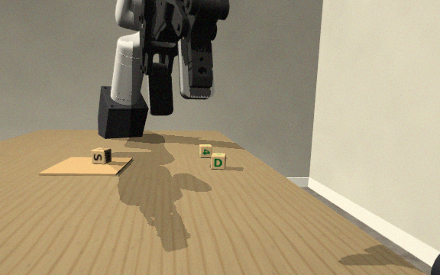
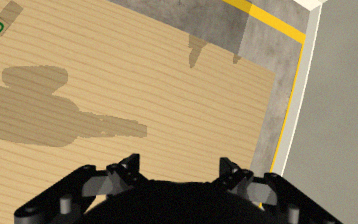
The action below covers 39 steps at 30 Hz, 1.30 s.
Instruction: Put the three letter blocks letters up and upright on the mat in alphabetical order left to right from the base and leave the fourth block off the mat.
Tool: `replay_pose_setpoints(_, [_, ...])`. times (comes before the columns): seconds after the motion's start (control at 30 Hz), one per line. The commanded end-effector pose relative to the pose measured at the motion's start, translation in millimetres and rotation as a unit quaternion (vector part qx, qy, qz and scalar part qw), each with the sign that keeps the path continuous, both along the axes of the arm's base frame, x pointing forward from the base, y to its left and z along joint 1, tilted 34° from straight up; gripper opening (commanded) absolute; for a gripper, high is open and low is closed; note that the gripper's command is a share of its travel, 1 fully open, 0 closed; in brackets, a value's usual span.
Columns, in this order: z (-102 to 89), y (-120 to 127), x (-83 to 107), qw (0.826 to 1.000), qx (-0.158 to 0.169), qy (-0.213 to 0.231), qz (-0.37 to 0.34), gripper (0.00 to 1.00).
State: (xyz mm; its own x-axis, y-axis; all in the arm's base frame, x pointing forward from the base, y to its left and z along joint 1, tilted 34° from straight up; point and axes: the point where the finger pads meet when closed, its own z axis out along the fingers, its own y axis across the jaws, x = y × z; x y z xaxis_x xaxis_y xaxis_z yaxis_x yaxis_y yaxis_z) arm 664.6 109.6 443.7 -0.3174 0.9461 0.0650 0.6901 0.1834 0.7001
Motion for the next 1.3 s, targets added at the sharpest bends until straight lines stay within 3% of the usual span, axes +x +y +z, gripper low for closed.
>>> replay_pose_setpoints(0.0, [1.7,-0.3,-0.1,1.000,0.000,-0.001,0.000,1.00])
replay_pose_setpoints(0.77, [-4.7,2.7,-6.8,1.000,0.000,0.004,-0.004,1.00])
replay_pose_setpoints(0.9, [-19.3,9.8,-22.9,1.000,-0.001,0.016,-0.012,1.00])
replay_pose_setpoints(1.03, [-42.7,20.9,-50.8,0.999,-0.005,0.033,-0.021,1.00])
replay_pose_setpoints(1.1, [-42.7,20.9,-50.8,0.999,-0.005,0.033,-0.021,1.00])
replay_pose_setpoints(1.27, [-80.0,37.8,-101.2,0.998,-0.014,0.054,-0.028,1.00])
